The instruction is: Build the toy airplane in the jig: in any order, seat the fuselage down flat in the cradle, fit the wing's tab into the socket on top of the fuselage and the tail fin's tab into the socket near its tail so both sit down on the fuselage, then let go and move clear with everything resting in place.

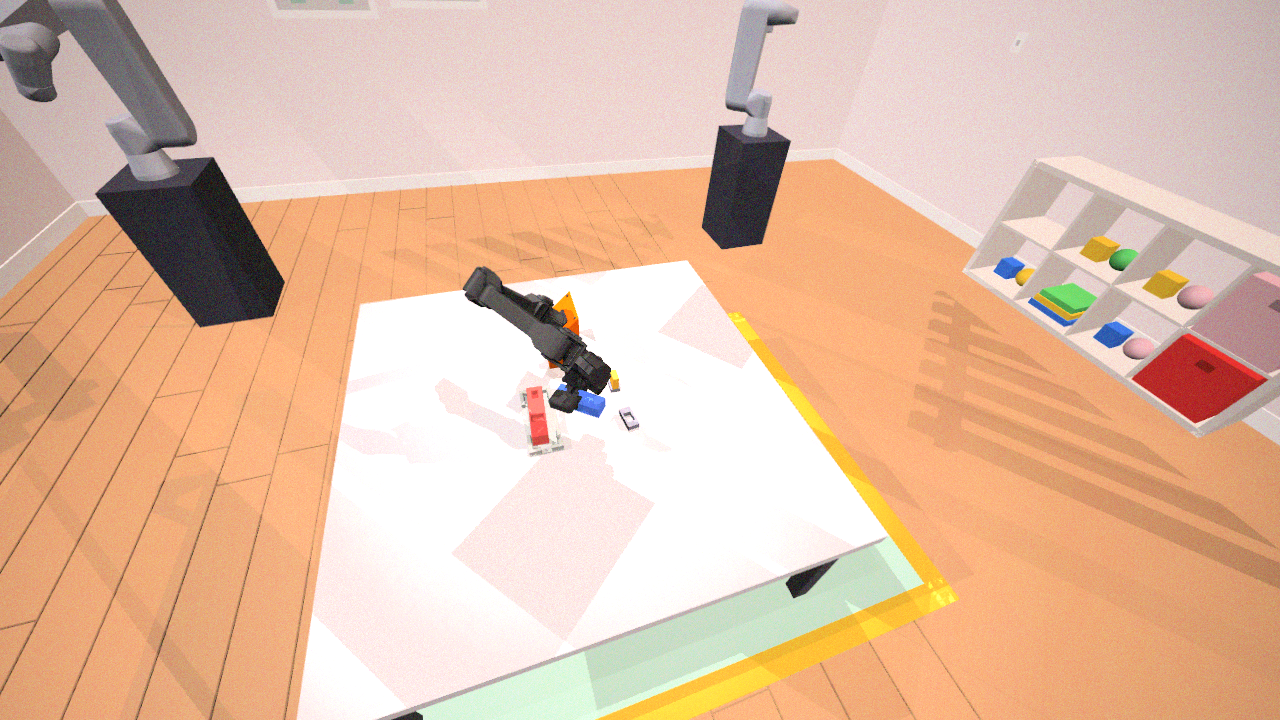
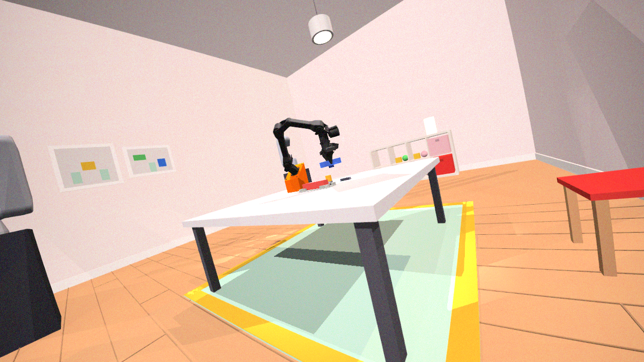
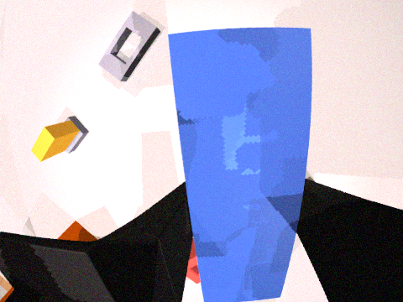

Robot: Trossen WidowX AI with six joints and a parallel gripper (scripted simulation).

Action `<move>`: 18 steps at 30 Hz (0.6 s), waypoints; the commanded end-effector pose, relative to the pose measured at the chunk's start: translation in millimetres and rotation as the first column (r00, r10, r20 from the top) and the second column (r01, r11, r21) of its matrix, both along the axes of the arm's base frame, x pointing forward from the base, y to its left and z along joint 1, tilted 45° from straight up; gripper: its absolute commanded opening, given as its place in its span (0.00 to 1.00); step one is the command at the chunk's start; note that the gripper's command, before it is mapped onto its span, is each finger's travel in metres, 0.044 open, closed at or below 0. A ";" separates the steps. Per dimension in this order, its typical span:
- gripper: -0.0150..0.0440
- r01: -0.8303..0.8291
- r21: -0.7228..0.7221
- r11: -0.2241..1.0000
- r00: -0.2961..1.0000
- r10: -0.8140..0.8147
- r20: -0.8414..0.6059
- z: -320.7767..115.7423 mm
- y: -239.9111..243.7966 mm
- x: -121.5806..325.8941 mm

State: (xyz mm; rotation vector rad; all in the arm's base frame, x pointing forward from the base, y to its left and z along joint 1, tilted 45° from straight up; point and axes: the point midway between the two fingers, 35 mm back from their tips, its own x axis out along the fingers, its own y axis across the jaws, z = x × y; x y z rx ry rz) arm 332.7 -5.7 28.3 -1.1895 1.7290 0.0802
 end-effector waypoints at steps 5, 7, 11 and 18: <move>0.25 -0.094 0.000 0.996 0.993 0.094 -0.076 14.1 -21.1 -8.0; 0.25 -0.114 0.001 0.993 0.989 0.114 -0.094 17.0 -26.0 -10.2; 0.25 -0.155 0.004 0.988 0.980 0.154 -0.129 22.8 -35.5 -15.0; 0.25 -0.225 0.012 0.974 0.956 0.223 -0.193 32.2 -51.7 -24.3</move>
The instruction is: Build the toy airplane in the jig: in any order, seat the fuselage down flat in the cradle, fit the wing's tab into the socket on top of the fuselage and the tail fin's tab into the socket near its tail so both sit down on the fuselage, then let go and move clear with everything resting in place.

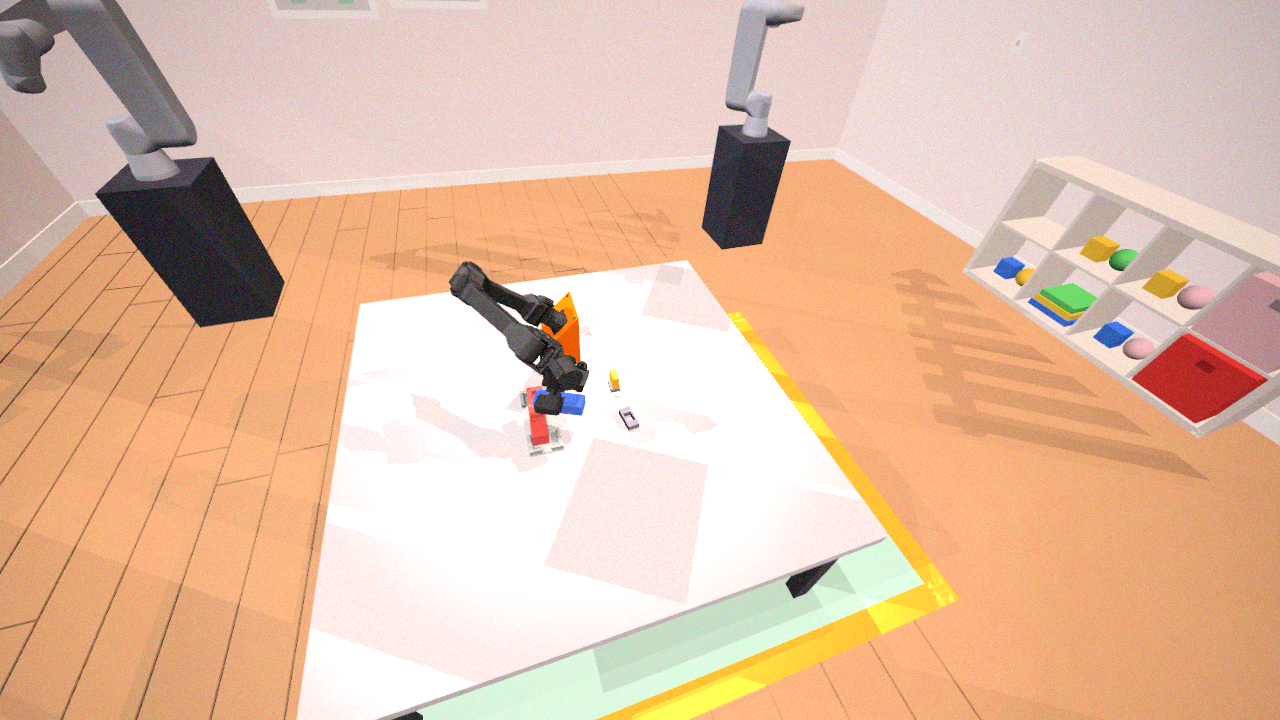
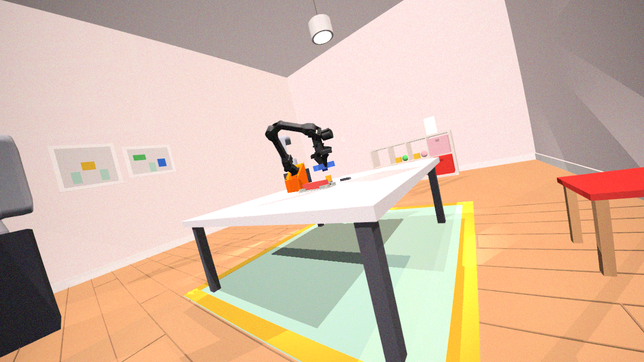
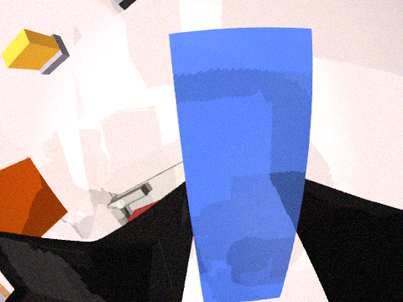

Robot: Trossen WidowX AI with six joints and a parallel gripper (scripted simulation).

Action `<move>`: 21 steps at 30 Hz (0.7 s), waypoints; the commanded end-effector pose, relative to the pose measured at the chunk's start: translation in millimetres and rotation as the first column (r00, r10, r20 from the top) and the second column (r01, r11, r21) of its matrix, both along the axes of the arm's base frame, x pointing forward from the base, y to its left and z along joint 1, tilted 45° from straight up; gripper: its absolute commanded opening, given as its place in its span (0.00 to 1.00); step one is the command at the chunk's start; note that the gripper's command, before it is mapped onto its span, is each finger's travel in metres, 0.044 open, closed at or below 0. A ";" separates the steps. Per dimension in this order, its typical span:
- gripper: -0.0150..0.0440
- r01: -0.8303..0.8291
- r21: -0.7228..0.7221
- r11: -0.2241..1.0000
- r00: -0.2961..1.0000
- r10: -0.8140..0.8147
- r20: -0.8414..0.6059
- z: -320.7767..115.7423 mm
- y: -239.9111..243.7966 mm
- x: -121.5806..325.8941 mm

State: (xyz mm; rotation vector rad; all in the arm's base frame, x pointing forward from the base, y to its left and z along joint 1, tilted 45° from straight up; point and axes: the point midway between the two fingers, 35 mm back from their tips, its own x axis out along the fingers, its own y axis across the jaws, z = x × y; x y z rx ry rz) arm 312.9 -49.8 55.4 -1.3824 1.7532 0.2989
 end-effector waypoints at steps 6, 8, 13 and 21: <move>0.25 -0.109 -0.007 0.994 0.989 0.108 -0.101 13.2 -22.0 -13.5; 0.25 -0.136 -0.006 0.991 0.983 0.134 -0.129 15.9 -27.0 -16.8; 0.25 -0.199 -0.001 0.980 0.961 0.195 -0.197 22.4 -39.0 -25.5; 0.30 -0.267 0.010 0.964 0.927 0.259 -0.271 29.2 -51.7 -35.7</move>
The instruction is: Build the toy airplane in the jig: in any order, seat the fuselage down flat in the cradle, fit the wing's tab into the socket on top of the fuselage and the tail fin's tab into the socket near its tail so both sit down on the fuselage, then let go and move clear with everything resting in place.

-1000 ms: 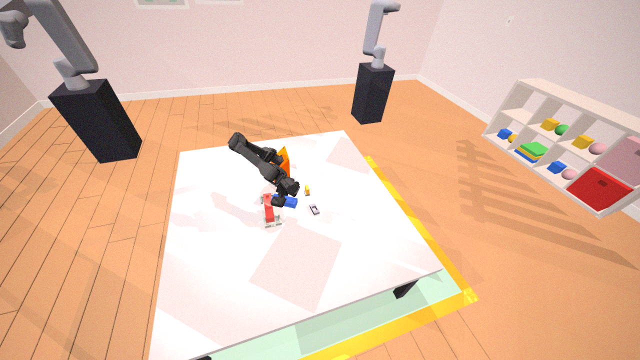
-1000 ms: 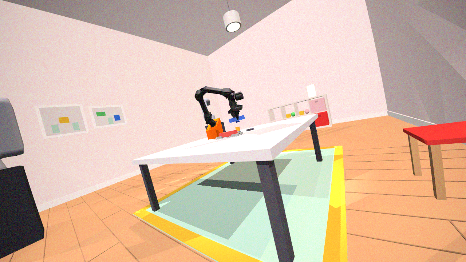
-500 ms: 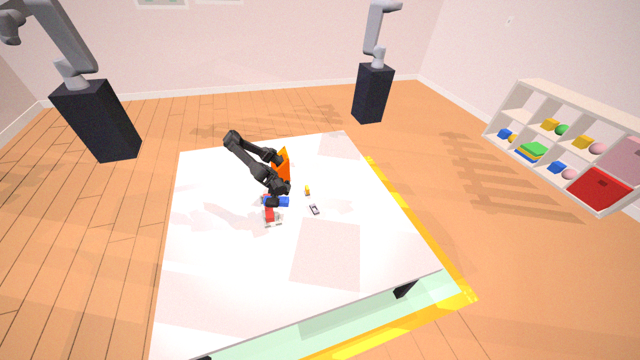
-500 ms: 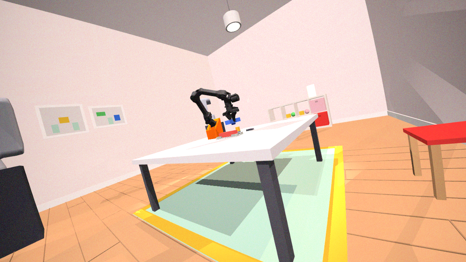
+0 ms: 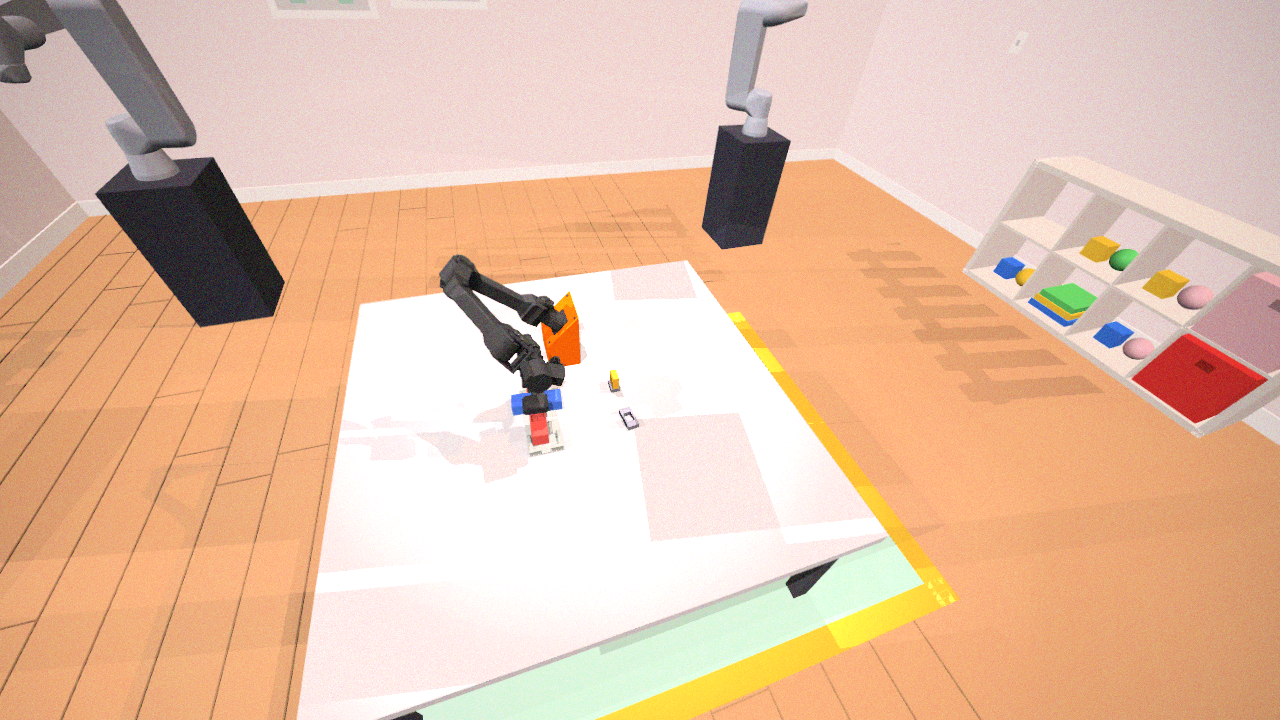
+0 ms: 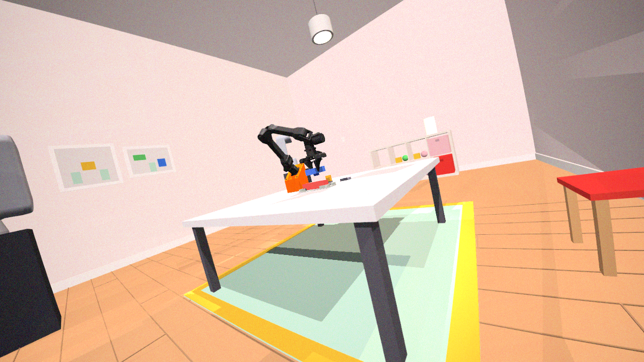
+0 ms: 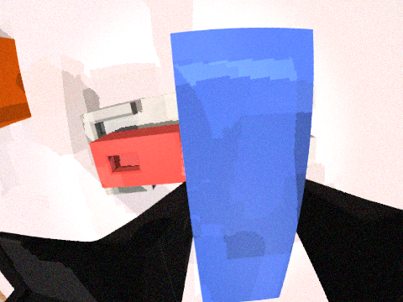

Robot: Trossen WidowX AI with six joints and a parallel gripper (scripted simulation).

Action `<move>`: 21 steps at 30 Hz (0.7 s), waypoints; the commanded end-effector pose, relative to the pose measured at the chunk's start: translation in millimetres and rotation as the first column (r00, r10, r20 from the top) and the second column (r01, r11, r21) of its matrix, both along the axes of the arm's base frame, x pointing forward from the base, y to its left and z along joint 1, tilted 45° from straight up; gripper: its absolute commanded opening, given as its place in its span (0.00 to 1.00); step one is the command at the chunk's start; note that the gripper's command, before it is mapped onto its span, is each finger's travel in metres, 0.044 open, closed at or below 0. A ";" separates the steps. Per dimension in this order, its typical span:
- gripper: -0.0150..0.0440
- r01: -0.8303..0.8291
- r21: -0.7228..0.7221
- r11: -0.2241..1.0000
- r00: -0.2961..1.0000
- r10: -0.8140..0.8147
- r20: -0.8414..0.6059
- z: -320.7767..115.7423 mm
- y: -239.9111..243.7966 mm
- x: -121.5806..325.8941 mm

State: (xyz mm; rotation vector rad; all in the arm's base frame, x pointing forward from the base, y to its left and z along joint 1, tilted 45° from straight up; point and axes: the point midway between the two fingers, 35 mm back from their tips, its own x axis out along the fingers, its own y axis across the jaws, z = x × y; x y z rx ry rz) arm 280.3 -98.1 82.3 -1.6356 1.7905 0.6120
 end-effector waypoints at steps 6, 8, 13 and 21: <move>0.57 -0.025 -0.005 1.000 0.999 0.025 -0.022 2.3 -3.4 -3.1; 0.58 -0.025 -0.005 1.000 0.999 0.025 -0.022 2.3 -3.4 -3.1; 0.58 -0.025 -0.005 1.000 0.999 0.025 -0.022 2.3 -3.4 -3.1; 0.58 -0.025 -0.005 1.000 0.999 0.025 -0.022 2.7 -3.8 -2.9</move>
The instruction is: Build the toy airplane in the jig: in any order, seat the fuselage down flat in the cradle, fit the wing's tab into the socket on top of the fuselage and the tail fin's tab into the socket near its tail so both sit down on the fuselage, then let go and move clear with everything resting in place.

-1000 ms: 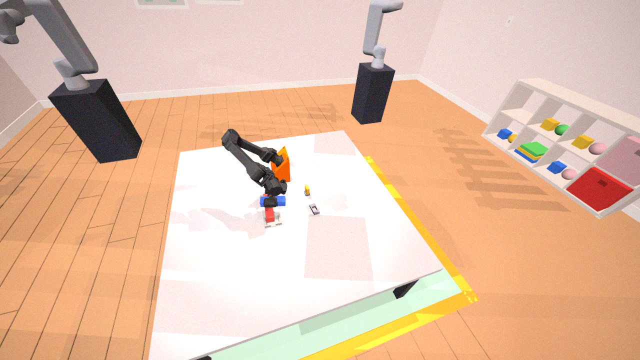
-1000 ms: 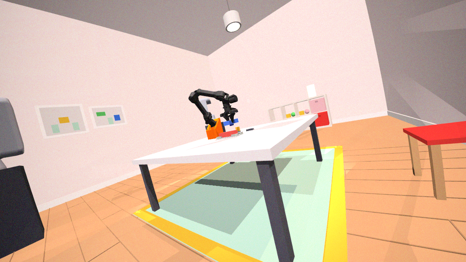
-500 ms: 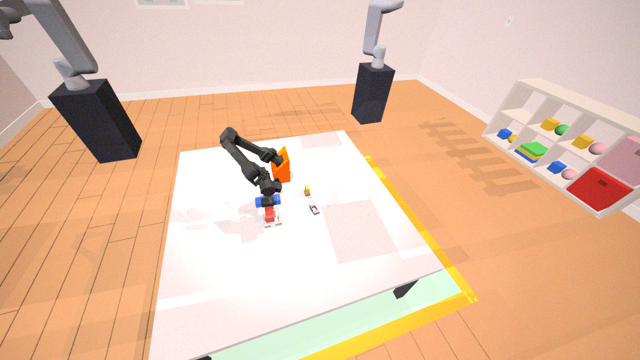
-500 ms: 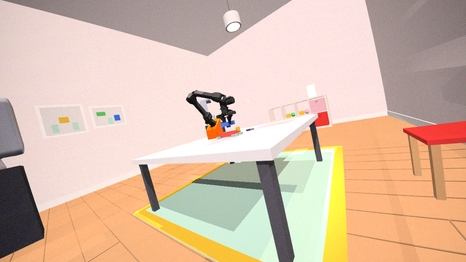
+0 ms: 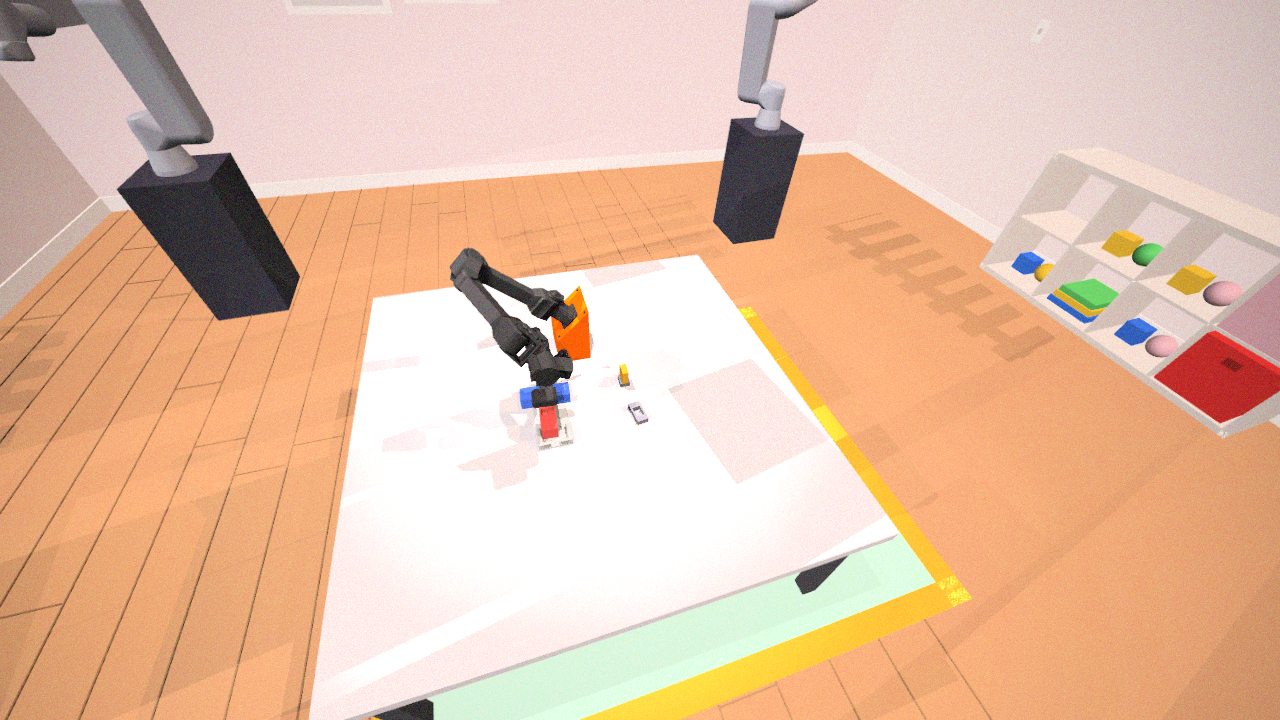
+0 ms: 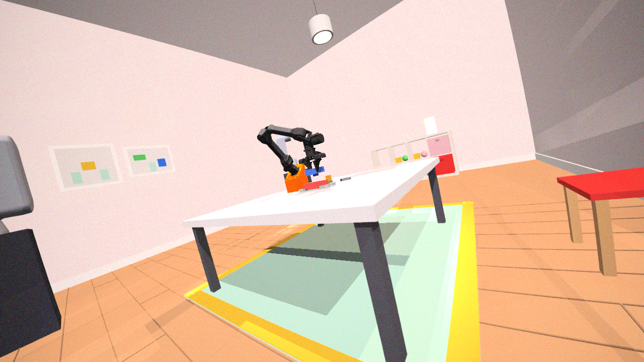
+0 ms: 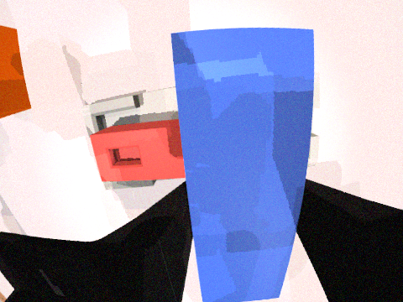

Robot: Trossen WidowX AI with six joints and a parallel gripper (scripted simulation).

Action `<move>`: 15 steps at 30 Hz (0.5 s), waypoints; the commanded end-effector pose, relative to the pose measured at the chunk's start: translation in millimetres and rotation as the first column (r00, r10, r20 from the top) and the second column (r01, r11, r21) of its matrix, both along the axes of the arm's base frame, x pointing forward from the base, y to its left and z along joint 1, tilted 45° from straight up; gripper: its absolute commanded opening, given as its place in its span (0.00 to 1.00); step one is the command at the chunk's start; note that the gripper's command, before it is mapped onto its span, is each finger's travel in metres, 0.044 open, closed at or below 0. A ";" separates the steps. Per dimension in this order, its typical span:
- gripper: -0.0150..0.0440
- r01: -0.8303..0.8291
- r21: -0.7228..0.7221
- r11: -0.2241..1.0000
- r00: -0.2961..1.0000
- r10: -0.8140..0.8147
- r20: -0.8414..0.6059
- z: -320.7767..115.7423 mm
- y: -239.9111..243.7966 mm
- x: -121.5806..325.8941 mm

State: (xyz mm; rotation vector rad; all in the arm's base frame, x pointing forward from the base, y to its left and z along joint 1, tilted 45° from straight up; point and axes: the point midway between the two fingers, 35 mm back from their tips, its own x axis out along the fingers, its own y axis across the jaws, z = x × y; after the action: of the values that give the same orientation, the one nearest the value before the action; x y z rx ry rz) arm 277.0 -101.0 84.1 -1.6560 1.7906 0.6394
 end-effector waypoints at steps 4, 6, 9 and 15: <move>0.58 -0.005 -0.005 1.000 1.000 0.005 -0.001 -0.4 -2.9 0.7; 0.58 -0.005 -0.004 1.000 1.000 0.005 -0.001 -2.8 -5.1 0.8; 0.58 -0.005 -0.004 1.000 1.000 0.005 -0.001 -6.3 -8.5 0.8; 0.58 -0.005 -0.004 1.000 1.000 0.005 -0.001 -13.2 -15.3 0.7</move>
State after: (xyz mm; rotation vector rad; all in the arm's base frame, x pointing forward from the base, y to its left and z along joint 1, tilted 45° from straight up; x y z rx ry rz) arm 278.8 -112.3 75.2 -1.6569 1.7846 0.6330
